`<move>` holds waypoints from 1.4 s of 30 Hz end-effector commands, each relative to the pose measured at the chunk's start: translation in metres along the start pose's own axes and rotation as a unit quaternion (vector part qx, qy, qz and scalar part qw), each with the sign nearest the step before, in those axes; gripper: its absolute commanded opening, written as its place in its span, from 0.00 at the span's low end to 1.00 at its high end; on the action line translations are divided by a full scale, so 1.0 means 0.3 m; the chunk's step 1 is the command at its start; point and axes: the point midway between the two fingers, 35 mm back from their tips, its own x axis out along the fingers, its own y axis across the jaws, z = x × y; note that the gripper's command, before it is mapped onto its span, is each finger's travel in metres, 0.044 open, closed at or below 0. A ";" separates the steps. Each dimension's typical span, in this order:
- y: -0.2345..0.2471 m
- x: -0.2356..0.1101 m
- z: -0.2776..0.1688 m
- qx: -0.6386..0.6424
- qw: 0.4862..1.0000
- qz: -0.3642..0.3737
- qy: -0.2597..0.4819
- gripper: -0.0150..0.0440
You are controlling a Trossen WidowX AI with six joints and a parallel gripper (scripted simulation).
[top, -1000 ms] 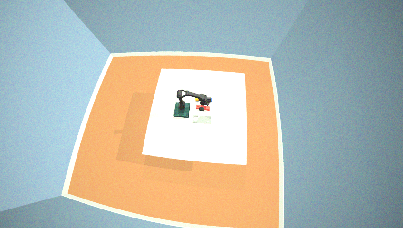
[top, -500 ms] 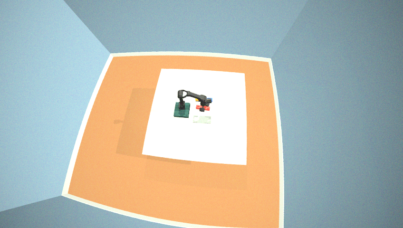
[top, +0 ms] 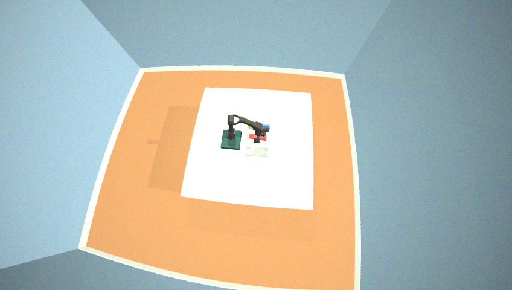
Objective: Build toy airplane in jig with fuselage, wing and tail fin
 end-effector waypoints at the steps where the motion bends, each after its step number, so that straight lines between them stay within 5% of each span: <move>1: -0.005 0.029 -0.006 0.003 1.000 -0.003 0.002 1.00; 11: -0.006 0.073 -0.010 0.003 1.000 -0.004 0.002 1.00; 20: -0.006 0.073 -0.010 0.003 1.000 -0.004 0.002 0.60; 28: -0.006 0.073 -0.010 0.003 1.000 -0.004 0.002 0.51; 34: -0.004 0.040 -0.001 0.003 1.000 -0.003 0.002 0.25; 42: -0.001 -0.039 0.013 0.003 1.000 -0.003 0.001 0.25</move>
